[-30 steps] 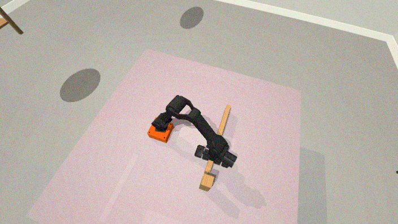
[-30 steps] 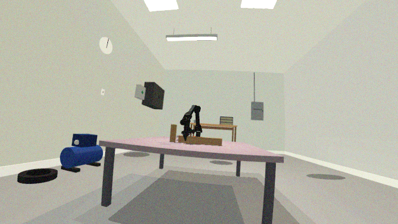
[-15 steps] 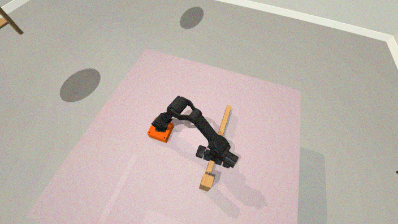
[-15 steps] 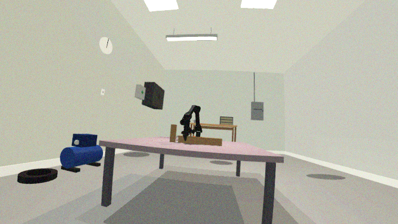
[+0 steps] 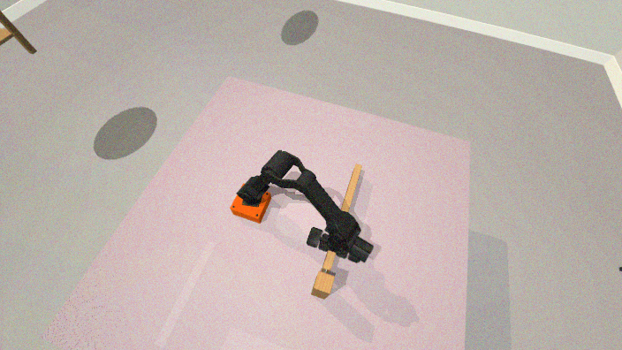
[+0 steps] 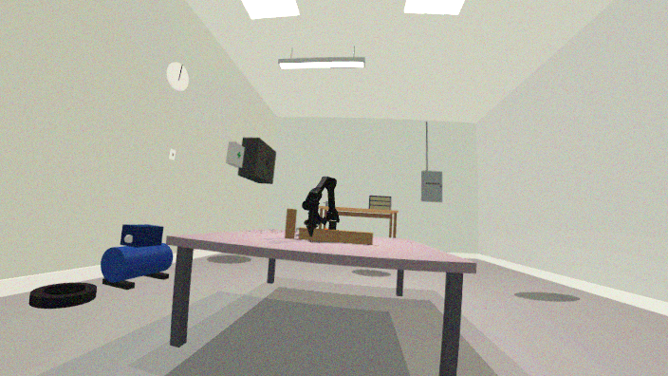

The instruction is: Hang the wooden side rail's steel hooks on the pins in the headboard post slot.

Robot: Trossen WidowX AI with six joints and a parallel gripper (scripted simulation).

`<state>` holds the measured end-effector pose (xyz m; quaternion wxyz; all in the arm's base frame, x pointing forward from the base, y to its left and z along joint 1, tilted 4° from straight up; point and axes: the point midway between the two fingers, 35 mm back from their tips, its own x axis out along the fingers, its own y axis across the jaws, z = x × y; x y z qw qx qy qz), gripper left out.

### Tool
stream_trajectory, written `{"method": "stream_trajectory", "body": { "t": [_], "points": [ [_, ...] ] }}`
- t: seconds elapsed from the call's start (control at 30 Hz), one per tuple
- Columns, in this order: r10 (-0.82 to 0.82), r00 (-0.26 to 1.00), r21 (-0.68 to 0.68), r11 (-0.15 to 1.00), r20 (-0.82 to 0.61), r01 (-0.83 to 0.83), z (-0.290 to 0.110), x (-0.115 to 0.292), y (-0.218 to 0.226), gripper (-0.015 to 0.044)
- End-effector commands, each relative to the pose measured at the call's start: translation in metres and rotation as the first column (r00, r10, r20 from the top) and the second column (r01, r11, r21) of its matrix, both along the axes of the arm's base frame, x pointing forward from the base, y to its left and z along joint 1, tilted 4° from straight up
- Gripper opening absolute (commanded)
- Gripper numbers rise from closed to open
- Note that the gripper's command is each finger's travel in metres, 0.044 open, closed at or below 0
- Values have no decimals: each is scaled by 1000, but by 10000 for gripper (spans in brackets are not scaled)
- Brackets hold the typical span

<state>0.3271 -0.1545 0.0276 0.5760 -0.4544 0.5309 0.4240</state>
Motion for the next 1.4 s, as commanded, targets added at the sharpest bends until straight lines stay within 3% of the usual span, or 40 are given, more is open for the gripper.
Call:
{"method": "stream_trajectory", "body": {
  "t": [0.0, 1.37],
  "points": [
    [-9, 1000, -2, 1000, 10, 9, 0, 0, 0, 0],
    [-13, 1000, -3, 1000, 15, 13, 7, -1, 0, 0]
  ]
}}
